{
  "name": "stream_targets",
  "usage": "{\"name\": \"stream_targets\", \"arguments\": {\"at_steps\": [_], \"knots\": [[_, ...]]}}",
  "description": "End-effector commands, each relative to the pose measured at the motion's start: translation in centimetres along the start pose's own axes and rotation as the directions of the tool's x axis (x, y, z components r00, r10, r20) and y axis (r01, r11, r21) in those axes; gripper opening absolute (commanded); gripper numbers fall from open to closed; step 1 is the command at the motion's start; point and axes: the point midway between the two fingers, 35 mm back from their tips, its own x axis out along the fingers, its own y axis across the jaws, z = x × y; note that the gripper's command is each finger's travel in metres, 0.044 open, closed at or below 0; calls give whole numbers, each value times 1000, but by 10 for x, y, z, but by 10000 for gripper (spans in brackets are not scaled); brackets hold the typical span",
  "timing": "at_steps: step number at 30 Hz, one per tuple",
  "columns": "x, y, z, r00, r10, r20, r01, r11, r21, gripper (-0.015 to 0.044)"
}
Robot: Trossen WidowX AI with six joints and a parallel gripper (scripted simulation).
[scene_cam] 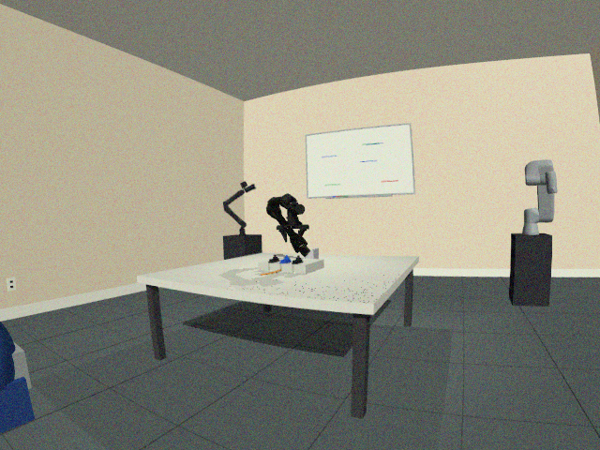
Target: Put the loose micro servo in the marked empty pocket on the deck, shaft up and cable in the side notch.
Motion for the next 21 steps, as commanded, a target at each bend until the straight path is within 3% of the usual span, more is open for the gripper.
{"name": "stream_targets", "arguments": {"at_steps": [1, 11, 21], "knots": [[-2, 4, 12, 1000, 10, 15, -10, 1000, 16, 440], [-40, 1, 7, 992, -97, -78, 98, 995, 4, 440], [-41, 1, 7, 992, -101, -81, 101, 995, 3, 440]]}}
